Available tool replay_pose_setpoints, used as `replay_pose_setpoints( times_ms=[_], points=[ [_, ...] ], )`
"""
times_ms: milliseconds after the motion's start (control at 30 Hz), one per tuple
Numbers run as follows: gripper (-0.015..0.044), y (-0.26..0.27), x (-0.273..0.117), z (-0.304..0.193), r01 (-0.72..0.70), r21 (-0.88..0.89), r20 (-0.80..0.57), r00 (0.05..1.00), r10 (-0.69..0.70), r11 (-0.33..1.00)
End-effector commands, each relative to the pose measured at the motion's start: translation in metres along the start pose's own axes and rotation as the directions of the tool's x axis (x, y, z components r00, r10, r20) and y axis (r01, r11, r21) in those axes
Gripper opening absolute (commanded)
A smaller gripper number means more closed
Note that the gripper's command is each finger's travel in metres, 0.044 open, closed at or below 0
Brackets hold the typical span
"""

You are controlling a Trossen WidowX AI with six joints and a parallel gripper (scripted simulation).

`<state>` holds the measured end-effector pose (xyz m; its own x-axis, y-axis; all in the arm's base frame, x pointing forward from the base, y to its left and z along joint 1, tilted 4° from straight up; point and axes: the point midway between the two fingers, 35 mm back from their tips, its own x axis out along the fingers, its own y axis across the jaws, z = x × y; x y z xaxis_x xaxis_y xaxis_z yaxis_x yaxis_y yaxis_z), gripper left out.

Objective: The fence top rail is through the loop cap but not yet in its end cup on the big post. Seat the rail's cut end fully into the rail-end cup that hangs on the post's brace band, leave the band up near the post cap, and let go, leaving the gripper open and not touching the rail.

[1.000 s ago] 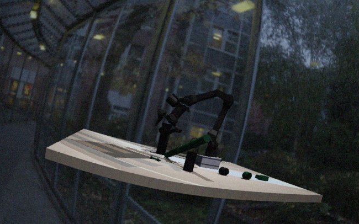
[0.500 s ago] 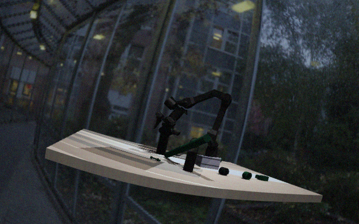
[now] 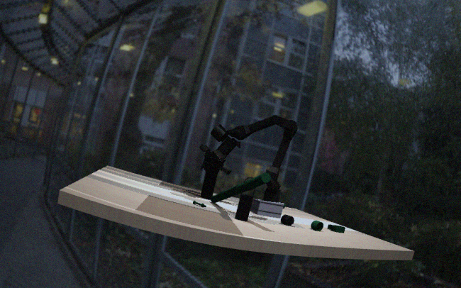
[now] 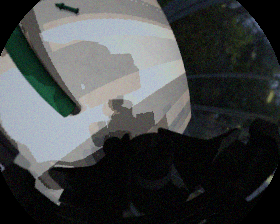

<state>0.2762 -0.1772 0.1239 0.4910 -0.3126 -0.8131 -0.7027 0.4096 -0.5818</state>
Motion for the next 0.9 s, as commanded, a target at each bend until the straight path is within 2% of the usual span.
replay_pose_setpoints(
  times_ms=[0, 867],
  points=[
    [0.0, 0.002, -0.001, 0.0, 0.0, -0.017, 0.012, 1.0, 0.0, 1.0],
    [0.0, 0.018, -0.01, -0.002, 0.01, -0.198, 0.114, 0.993, 0.013, 0.98]
  ],
)
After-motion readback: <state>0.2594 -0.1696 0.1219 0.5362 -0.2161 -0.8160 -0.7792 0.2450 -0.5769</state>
